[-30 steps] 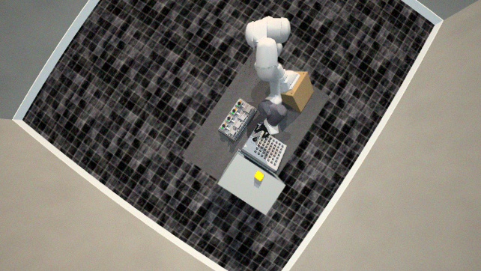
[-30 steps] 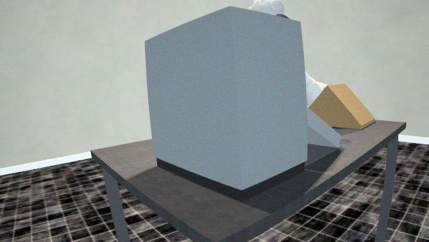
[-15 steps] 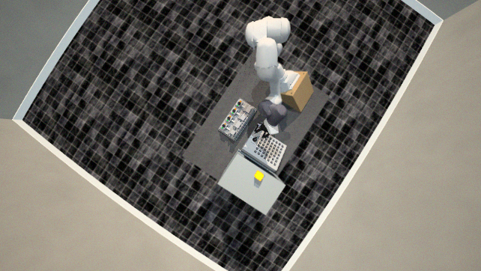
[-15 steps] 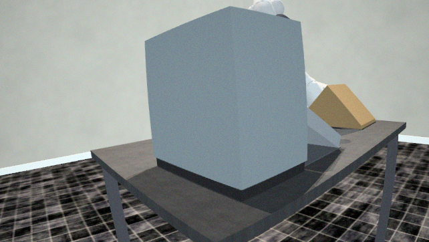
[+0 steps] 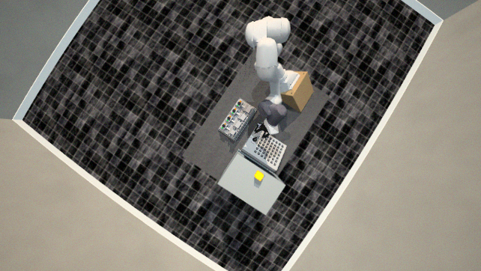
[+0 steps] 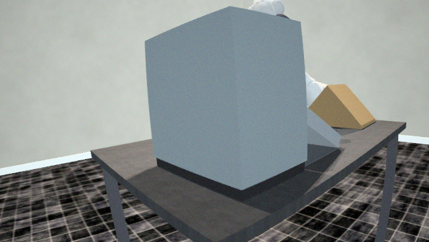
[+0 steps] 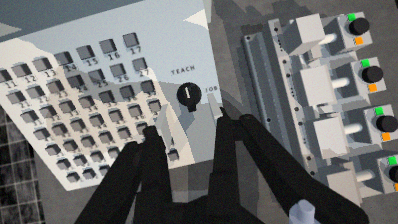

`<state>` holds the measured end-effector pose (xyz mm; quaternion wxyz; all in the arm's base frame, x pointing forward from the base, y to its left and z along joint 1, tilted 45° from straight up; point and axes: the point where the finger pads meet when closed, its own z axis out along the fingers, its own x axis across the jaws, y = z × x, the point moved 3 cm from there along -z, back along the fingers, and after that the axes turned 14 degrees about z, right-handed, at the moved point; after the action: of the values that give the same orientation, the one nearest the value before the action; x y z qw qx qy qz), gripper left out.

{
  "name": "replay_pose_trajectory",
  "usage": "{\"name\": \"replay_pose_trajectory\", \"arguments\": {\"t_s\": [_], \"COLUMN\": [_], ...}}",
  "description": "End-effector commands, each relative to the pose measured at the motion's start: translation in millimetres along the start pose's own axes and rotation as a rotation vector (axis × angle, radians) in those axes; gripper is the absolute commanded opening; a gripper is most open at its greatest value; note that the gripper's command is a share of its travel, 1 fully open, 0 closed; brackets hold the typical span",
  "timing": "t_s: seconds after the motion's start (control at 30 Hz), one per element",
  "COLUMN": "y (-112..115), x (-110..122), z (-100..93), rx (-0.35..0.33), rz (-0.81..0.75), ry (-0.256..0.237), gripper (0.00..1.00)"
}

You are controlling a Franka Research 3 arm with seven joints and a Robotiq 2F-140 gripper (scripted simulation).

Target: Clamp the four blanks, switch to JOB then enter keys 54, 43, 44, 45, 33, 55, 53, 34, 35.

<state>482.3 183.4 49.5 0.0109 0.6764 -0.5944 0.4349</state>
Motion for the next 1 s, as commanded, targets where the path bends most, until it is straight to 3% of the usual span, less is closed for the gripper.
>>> {"name": "replay_pose_trajectory", "arguments": {"t_s": [0.0,0.97], "y": [1,1], "x": [-1,-1], "z": [0.2,21.2], "rx": [0.001,0.001], "rz": [0.002,0.002], "ry": [-0.002,-0.002], "gripper": [0.33,0.33]}}
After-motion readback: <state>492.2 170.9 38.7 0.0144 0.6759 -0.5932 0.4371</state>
